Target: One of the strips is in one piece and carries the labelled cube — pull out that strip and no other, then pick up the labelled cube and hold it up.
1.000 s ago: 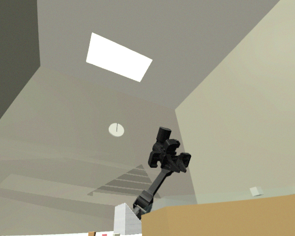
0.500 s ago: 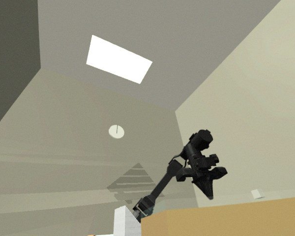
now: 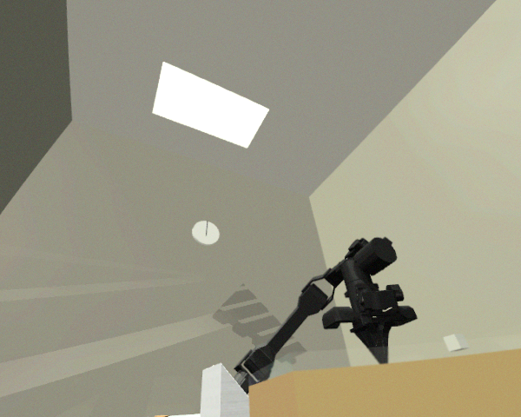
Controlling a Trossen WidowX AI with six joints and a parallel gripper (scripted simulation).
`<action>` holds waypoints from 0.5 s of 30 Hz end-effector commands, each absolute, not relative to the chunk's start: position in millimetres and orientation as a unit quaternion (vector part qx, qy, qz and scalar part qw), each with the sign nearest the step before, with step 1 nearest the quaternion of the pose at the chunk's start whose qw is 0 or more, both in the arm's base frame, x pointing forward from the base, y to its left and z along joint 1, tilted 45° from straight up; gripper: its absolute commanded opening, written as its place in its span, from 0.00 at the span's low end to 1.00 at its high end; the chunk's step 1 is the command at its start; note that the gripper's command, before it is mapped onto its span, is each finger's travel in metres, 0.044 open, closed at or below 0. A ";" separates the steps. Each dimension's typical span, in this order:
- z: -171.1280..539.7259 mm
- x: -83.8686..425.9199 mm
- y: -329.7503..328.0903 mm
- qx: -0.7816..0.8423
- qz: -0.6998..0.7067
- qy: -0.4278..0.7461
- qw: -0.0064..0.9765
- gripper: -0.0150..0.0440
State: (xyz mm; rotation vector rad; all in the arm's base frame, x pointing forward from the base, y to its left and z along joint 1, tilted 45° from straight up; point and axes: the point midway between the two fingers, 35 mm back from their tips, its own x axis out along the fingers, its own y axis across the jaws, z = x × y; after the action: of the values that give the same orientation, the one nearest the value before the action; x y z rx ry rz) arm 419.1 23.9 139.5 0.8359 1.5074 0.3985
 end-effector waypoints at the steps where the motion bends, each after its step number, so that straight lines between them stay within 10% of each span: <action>1: 133.4 419.5 28.3 0.366 0.172 0.662 0.631 0.25; 15: 116.9 421.7 44.0 0.366 0.172 0.662 0.631 0.25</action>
State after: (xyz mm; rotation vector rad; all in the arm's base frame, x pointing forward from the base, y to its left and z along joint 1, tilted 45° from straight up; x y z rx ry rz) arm 421.7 41.0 118.5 0.8357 1.5165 0.3954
